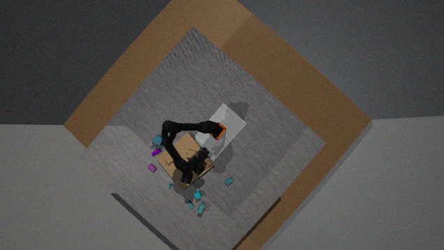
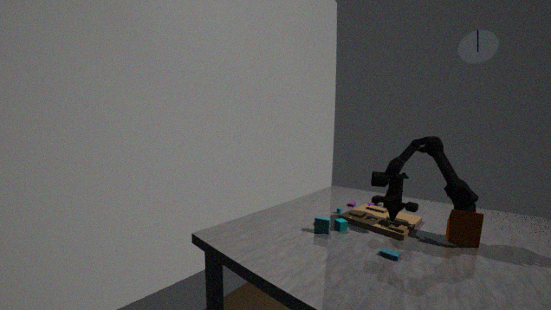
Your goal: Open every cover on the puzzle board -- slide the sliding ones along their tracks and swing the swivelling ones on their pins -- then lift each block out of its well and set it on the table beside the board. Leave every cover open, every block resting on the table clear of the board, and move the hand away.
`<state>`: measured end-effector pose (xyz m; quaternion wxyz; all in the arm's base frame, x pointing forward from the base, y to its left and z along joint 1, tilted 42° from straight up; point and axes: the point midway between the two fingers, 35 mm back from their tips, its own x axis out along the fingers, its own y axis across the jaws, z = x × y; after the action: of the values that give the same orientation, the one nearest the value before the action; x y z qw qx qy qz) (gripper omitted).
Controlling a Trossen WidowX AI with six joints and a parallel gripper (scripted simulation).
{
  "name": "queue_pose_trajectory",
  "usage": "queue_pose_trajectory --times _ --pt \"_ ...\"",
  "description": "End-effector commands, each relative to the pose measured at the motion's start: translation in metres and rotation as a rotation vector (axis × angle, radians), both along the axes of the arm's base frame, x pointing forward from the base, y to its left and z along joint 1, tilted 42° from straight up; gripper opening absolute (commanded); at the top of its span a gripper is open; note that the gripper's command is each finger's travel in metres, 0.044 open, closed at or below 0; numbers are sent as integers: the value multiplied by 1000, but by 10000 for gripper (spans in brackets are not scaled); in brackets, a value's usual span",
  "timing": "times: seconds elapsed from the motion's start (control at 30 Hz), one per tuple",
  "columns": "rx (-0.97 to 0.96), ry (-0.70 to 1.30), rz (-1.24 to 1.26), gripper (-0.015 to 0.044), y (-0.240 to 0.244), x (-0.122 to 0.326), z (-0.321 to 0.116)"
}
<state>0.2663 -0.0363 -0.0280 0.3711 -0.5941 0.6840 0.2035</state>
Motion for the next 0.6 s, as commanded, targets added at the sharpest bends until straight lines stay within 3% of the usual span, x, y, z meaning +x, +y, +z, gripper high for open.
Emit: queue_pose_trajectory --times 0.0,0.57 --pt "3 2 -3 0 0 -7 -1" --pt "3 3 -3 0 -1 -25 1"
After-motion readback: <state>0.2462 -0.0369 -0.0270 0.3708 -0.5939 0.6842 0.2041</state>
